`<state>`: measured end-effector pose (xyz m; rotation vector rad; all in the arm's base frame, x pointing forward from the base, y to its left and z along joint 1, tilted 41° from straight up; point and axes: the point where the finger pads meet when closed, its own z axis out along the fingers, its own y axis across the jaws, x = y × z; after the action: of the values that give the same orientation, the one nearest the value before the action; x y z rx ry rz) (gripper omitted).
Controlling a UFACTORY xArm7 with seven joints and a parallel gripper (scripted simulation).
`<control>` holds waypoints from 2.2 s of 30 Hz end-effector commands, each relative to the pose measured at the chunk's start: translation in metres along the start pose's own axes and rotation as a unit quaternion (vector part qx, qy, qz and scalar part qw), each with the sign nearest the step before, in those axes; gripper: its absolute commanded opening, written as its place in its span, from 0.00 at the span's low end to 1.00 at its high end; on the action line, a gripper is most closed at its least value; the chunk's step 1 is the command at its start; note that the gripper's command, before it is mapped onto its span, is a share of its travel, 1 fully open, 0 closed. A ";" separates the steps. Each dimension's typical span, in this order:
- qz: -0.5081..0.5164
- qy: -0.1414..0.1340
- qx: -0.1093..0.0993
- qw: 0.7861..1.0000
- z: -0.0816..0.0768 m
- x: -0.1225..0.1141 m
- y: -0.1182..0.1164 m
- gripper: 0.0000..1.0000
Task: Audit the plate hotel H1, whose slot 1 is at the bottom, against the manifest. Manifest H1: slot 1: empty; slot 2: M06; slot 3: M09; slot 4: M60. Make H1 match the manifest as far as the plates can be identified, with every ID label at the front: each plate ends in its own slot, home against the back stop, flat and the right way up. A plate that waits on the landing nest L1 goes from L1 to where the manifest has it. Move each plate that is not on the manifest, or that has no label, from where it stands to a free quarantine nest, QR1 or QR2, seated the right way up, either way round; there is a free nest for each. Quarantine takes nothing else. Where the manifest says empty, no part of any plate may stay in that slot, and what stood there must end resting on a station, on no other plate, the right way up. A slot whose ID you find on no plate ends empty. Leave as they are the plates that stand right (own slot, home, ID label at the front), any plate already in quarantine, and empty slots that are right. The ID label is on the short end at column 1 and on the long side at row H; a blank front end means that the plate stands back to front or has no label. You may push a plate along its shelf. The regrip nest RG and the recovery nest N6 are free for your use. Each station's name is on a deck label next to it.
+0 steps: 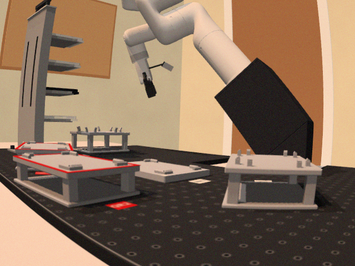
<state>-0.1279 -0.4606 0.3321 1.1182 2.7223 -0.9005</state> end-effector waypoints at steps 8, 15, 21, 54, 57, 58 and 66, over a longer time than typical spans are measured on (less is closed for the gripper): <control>0.001 -0.001 0.002 1.000 -0.001 0.000 -0.002 1.00; 0.001 -0.001 0.002 1.000 -0.001 0.000 -0.002 1.00; 0.001 -0.001 0.002 1.000 -0.014 0.005 -0.004 1.00; 0.001 -0.001 0.002 1.000 -0.102 0.039 -0.022 1.00; 0.001 -0.001 0.002 1.000 -0.112 0.042 -0.024 1.00; 0.001 -0.001 0.002 1.000 -0.115 0.043 -0.024 1.00; 0.001 -0.001 0.002 1.000 -0.139 0.053 -0.029 1.00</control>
<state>-0.1618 -0.3733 0.4407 1.1183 2.7221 -0.9011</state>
